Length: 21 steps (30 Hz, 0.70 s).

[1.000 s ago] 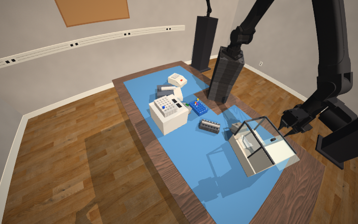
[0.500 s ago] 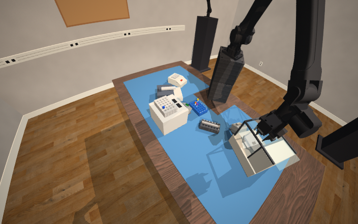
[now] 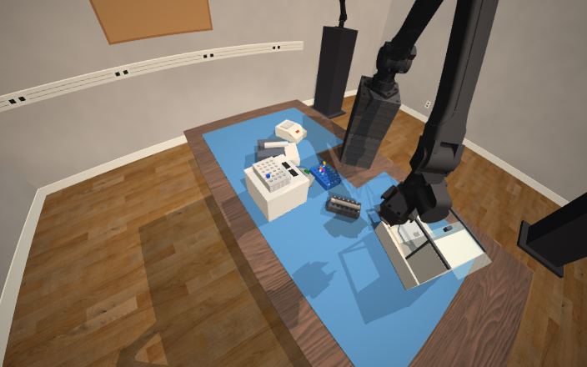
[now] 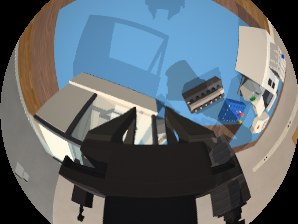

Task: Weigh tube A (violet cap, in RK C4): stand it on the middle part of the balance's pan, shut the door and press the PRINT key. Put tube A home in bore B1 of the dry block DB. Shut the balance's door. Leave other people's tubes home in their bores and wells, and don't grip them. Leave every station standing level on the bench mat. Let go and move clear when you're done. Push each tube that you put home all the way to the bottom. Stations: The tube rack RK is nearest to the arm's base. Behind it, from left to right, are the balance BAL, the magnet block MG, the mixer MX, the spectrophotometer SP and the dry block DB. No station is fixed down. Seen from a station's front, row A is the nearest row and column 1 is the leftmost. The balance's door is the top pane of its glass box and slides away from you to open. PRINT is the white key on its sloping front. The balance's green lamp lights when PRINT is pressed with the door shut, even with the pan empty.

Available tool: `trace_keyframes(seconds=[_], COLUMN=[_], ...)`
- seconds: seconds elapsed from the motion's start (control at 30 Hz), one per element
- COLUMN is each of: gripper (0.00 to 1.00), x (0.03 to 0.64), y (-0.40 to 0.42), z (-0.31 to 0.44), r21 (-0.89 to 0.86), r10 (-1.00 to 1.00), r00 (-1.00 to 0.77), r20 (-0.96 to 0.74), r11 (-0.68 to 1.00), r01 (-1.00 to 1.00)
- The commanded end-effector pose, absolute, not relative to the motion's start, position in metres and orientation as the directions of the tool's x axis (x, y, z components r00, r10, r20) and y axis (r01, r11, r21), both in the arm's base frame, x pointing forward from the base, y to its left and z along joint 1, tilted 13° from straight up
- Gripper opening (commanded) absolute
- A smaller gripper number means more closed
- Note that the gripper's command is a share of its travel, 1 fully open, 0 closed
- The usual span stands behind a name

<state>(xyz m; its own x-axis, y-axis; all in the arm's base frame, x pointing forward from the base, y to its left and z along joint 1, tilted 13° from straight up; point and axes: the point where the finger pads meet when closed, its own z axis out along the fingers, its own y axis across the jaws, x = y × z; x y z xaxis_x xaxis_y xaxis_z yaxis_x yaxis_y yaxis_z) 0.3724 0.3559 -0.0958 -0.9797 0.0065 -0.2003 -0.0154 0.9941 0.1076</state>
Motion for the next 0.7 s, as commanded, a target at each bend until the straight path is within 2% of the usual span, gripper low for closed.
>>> trace_keyframes(seconds=[0.0,0.07,0.47,0.57,0.67], gripper=[0.36,0.36,0.36,0.36,0.36], x=[0.387,0.384,0.395,0.404,0.395], y=[0.356,0.336,0.257,0.255,0.227], z=[-0.081,-0.111,-0.156,-0.143,-0.171], r21=[0.119,0.079,0.023,0.019,0.002], r10=[-0.125,-0.194,-0.421,-0.447,-0.514], r00=[-0.959,-0.955,-0.880,-0.857,-0.830], r20=[-0.256,-0.224,-0.221,-0.255,-0.217], r11=[0.980,0.973,0.899,0.884,0.850], r01=[-0.160,-0.217,-0.437,-0.466,-0.526])
